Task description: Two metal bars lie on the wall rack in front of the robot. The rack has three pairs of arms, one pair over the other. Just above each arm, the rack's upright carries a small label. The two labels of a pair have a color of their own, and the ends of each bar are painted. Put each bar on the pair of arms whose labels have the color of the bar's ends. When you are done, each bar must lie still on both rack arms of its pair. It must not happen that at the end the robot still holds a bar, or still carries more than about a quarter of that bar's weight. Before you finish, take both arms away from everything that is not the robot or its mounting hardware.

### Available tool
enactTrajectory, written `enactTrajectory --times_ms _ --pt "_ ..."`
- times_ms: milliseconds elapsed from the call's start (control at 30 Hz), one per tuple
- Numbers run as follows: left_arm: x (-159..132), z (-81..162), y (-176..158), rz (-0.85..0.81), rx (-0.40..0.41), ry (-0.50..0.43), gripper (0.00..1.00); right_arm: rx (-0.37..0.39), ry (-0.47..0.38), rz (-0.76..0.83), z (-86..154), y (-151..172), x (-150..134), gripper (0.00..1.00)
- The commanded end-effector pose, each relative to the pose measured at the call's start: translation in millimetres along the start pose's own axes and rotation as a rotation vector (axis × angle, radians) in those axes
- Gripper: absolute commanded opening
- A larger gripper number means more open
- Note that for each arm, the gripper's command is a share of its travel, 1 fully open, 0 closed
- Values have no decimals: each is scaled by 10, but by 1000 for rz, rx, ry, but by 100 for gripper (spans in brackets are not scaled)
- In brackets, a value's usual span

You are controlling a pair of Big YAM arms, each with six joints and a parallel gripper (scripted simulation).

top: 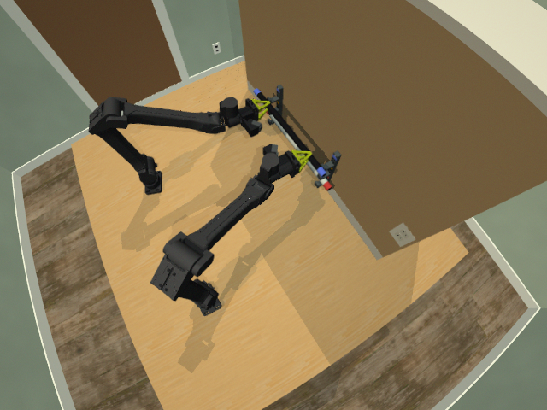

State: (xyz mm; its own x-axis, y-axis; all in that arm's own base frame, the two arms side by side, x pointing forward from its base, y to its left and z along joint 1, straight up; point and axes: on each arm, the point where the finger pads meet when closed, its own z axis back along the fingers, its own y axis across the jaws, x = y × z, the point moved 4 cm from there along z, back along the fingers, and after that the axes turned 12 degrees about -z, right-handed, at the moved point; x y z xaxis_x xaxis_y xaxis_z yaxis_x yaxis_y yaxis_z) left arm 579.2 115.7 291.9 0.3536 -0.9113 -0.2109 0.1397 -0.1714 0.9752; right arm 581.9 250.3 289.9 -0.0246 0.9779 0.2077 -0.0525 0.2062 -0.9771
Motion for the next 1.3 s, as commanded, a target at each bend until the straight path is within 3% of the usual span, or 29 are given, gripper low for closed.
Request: enactTrajectory --times_ms 0,1267 --pt "-126 -190 330 15 74 28 0 -89 -7 -36 -192 -487 93 0" --pt "-131 -384 328 15 74 29 0 -89 -7 -36 -369 -498 101 0"
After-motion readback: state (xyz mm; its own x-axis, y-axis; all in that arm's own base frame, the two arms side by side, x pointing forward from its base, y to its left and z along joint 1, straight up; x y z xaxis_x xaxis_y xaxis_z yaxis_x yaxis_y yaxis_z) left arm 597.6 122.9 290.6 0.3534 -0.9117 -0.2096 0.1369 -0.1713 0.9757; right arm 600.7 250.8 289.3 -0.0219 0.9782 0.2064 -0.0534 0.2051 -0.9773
